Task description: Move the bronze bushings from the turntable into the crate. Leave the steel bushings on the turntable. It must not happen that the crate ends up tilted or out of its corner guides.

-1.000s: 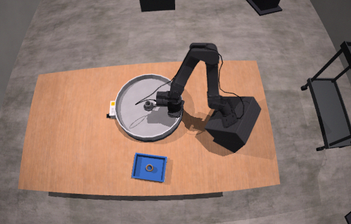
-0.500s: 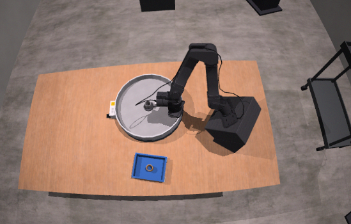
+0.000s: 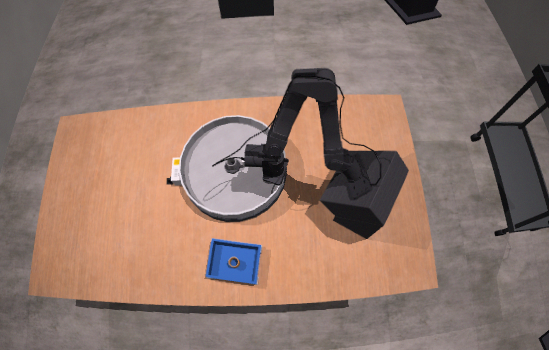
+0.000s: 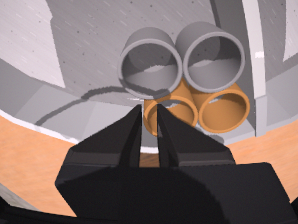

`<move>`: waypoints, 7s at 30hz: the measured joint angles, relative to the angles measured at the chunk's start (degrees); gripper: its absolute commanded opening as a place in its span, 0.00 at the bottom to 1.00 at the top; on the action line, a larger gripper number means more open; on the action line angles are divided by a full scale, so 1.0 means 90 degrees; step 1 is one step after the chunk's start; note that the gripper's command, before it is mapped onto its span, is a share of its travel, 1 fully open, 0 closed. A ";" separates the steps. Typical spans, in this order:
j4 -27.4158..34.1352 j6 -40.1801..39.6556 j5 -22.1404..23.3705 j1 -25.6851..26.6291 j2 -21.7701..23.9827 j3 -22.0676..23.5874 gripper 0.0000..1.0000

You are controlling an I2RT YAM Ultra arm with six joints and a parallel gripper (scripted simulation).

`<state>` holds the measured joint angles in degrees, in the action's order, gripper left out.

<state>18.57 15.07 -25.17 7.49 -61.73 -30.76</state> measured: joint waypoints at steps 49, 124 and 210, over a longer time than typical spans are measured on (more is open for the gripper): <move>-0.0036 0.0000 0.0092 -0.0015 0.0002 0.0000 0.00; 0.2863 0.1328 -0.0882 -0.1462 0.1372 -0.0840 0.00; 0.3463 0.5491 -0.2259 -0.4981 -0.5416 -0.5559 0.00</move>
<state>49.74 64.49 -45.50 -37.34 -110.48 -80.79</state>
